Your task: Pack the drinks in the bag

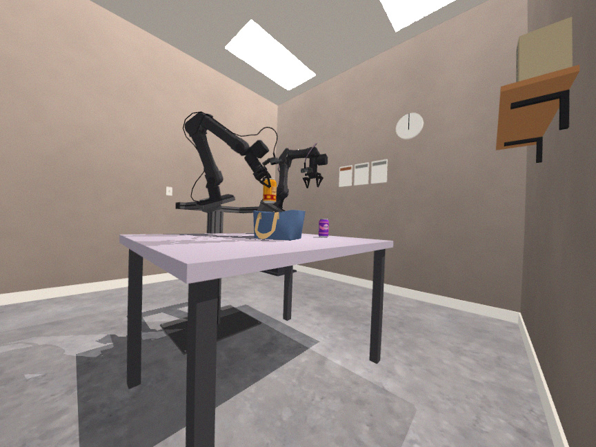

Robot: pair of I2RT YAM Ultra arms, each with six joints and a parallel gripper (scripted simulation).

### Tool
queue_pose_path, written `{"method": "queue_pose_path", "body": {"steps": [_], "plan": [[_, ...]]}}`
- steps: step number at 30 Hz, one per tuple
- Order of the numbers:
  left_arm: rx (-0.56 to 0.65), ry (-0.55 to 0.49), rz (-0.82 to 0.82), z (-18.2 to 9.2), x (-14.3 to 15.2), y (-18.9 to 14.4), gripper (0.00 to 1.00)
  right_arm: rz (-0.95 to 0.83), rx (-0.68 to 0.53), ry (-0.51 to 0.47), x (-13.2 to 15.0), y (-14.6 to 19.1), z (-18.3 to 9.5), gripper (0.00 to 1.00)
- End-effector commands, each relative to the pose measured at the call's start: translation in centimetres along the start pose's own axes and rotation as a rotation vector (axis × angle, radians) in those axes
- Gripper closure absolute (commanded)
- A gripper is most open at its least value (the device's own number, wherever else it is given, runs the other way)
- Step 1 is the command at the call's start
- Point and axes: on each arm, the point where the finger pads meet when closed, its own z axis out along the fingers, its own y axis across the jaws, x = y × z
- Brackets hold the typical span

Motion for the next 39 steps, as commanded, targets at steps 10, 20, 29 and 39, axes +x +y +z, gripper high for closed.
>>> {"method": "queue_pose_path", "body": {"steps": [10, 20, 29, 39], "plan": [[-0.016, -0.012, 0.009, -0.6, -0.2, 0.0, 0.0, 0.056, 0.046, -0.125, -4.3, -0.3, -0.5, 0.3], [-0.016, -0.012, 0.009, -0.6, -0.2, 0.0, 0.0, 0.031, 0.02, -0.129, -5.4, 2.9, 0.1, 0.3], [-0.016, -0.012, 0.009, -0.6, -0.2, 0.0, 0.0, 0.066, 0.031, -0.141, -6.7, 5.2, 0.6, 0.3], [-0.016, -0.012, 0.009, -0.6, -0.2, 0.0, 0.0, 0.049, 0.018, -0.146, -7.8, 7.4, 1.0, 0.3]]}}
